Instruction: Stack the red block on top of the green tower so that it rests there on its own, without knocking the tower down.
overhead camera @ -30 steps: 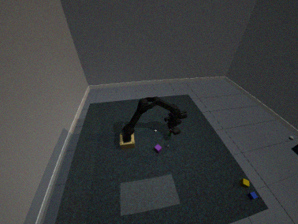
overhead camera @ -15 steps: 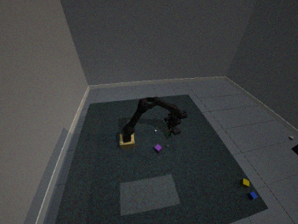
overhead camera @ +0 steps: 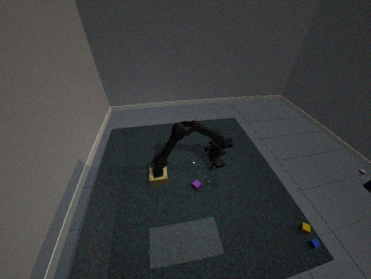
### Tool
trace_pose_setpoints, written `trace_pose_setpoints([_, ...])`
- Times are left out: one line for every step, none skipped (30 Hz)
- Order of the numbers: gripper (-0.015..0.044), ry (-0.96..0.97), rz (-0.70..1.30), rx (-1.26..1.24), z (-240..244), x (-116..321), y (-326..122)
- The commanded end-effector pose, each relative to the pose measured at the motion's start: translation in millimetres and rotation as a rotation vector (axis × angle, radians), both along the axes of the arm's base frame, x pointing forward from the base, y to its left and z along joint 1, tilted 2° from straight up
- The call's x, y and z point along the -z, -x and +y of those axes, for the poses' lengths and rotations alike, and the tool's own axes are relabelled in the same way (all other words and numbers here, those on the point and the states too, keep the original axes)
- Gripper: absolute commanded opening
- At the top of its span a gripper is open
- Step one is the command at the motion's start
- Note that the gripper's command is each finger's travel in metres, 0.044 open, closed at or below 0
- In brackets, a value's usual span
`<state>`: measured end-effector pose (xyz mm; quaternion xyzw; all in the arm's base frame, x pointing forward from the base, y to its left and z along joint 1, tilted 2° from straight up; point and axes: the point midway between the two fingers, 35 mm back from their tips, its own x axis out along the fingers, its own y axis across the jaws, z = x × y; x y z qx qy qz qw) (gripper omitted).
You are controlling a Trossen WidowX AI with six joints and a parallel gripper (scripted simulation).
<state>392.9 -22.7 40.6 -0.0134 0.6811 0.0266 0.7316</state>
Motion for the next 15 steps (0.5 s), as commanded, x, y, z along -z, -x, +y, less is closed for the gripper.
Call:
trace_pose_setpoints([0.0, -0.004, 0.003, -0.004, 0.7, 2.0, 0.1])
trace_pose_setpoints([0.0, -0.004, 0.003, -0.004, 0.7, 2.0, 0.1])
trace_pose_setpoints([0.0, -0.004, 0.003, -0.004, 0.7, 2.0, 0.1])
trace_pose_setpoints([0.0, -0.004, 0.003, -0.004, 0.8, 1.0, 0.2])
trace_pose_setpoints([0.0, -0.004, 0.003, -0.004, 0.8, -1.2, 0.2])
trace_pose_setpoints([0.0, -0.004, 0.003, -0.004, 0.9, -4.1, 0.4])
trace_pose_setpoints([0.0026, 0.0, 0.001, 0.0, 0.0, -0.2, -0.1])
trace_pose_setpoints([0.0053, 0.0, 0.001, 0.0, 0.0, -0.2, -0.1])
trace_pose_setpoints([0.0079, 0.0, 0.001, 0.0, 0.0, -0.2, -0.1])
trace_pose_setpoints([0.0105, 0.0, 0.001, 0.0, 0.0, -0.2, -0.1])
trace_pose_setpoints([0.0131, 0.0, 0.001, 0.0, 0.0, -0.2, -0.1])
trace_pose_setpoints([0.0157, 0.0, 0.001, 0.0, 0.0, -0.2, -0.1])
trace_pose_setpoints([0.0184, 0.0, 0.001, 0.0, 0.0, -0.2, -0.1])
trace_pose_setpoints([0.021, 0.0, 0.001, 0.0, 0.0, -0.2, -0.1])
trace_pose_setpoints([0.0236, 0.0, 0.001, 0.0, 0.0, -0.2, -0.1])
